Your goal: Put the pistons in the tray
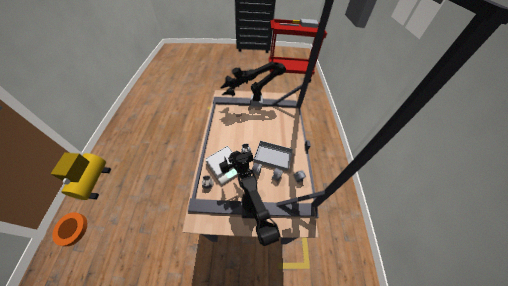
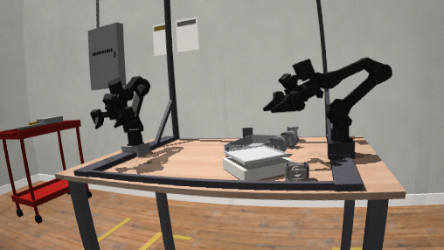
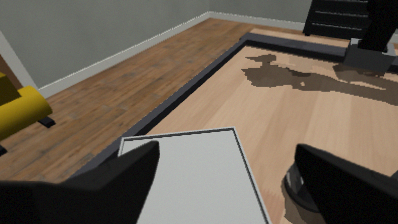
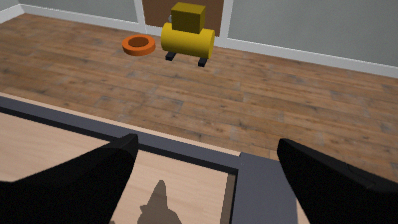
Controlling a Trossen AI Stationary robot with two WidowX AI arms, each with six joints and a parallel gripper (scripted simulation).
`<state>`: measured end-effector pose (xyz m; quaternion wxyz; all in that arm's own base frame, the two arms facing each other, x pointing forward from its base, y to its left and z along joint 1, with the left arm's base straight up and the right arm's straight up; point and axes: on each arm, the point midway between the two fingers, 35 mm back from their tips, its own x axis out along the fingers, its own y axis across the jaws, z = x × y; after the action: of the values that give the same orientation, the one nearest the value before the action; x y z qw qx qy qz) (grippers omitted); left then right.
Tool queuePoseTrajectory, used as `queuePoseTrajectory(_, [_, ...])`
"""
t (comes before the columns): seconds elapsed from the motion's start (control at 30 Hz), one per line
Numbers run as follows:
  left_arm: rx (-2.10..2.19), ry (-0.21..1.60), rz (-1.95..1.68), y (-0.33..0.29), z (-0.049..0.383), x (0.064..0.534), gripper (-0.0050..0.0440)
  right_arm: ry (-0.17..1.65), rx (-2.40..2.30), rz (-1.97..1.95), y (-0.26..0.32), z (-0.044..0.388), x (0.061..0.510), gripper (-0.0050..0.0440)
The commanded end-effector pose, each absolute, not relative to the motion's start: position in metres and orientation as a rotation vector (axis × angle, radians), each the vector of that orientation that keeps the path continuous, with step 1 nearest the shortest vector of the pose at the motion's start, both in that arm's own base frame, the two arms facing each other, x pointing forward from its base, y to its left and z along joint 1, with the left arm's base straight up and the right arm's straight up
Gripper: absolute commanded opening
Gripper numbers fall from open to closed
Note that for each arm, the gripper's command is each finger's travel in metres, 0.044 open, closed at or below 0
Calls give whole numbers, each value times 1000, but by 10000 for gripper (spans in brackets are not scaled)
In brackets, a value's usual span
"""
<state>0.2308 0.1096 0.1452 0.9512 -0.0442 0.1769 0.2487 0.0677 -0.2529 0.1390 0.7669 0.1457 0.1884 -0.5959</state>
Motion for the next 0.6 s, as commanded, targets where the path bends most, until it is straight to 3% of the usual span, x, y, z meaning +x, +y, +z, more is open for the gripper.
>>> queuePoseTrajectory(0.0, [-95, 322, 570, 128, 158, 225, 378, 461, 351, -1274, -260, 153, 69, 400])
queuePoseTrajectory(0.57, [-202, 680, 552, 157, 154, 240, 378, 799, 611, -1204, -256, 152, 68, 400])
